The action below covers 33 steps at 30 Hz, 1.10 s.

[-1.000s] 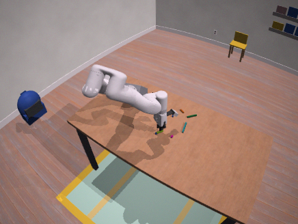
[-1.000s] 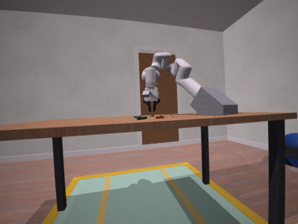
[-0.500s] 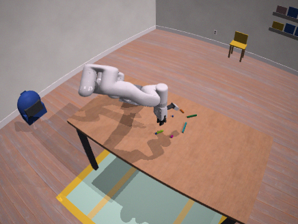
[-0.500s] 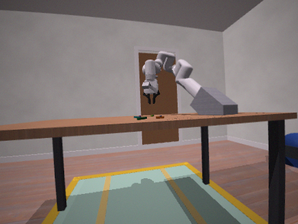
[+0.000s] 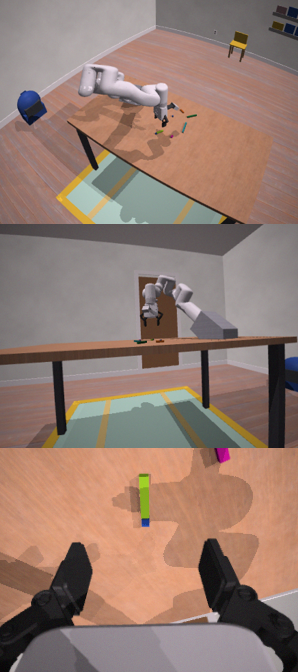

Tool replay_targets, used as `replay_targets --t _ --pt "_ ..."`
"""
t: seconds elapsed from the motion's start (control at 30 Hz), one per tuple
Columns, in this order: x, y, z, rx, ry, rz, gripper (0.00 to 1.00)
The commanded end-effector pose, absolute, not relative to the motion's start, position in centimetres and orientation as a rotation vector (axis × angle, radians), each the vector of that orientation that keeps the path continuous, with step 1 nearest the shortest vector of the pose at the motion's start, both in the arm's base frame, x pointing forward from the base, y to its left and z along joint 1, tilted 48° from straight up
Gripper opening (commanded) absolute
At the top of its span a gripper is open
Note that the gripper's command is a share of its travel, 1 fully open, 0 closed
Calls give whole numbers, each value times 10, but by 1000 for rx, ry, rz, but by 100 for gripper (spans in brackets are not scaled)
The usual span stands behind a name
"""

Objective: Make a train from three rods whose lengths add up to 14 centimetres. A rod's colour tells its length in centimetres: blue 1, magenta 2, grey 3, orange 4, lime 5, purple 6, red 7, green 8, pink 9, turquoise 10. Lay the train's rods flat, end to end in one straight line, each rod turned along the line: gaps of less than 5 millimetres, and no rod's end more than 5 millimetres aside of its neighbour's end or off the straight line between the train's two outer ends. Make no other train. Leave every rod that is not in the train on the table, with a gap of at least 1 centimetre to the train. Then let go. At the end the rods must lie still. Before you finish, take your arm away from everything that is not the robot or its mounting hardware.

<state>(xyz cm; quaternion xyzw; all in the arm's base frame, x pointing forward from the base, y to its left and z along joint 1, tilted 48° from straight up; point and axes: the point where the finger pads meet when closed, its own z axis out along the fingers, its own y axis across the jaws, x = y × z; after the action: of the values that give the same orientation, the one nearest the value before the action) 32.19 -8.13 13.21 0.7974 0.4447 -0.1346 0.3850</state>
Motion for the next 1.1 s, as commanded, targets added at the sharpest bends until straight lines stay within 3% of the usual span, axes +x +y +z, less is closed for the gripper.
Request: replay_targets --t 0.0,0.23,0.57,1.07 --pt "323 -81 133 2031 1133 -339 100" --pt "326 -79 132 2034 1129 -337 100" --pt "390 -33 104 2073 1058 -299 100" --pt "445 22 45 2109 976 -261 100"
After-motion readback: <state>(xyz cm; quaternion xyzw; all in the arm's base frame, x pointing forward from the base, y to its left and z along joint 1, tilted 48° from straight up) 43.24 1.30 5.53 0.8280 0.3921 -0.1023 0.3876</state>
